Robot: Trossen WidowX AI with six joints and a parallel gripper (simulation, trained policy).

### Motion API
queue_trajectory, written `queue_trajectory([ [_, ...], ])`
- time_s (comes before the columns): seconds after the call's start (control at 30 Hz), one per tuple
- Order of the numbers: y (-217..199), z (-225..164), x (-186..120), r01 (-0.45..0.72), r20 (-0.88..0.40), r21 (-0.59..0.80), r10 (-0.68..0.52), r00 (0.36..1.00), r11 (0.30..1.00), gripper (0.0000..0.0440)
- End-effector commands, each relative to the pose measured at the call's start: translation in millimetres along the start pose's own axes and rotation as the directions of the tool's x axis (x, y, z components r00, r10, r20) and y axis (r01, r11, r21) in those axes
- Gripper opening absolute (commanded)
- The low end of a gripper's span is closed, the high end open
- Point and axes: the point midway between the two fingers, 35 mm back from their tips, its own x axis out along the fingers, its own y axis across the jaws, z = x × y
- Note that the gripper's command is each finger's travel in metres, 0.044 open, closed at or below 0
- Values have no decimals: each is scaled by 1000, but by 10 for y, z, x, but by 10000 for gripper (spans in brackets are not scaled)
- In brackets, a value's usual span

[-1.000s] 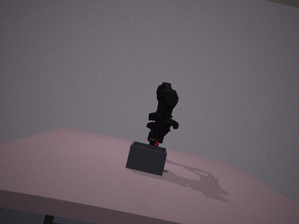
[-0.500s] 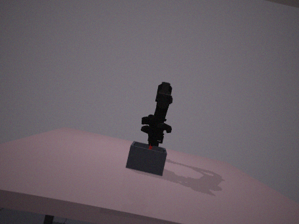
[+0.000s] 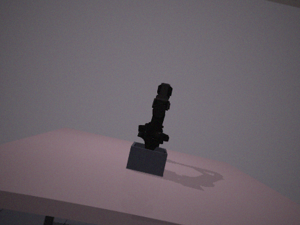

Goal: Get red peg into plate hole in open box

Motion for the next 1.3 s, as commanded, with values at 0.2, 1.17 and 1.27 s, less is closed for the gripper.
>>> queue_trajectory([
  [0.2,75,117,38,34,-12,-54,-35,999,998,169],
  [1.17,351,540,35,56,-66,-162,-67,996,985,147],
  [1.27,346,592,41,61,-68,-166,-73,995,984,147],
])
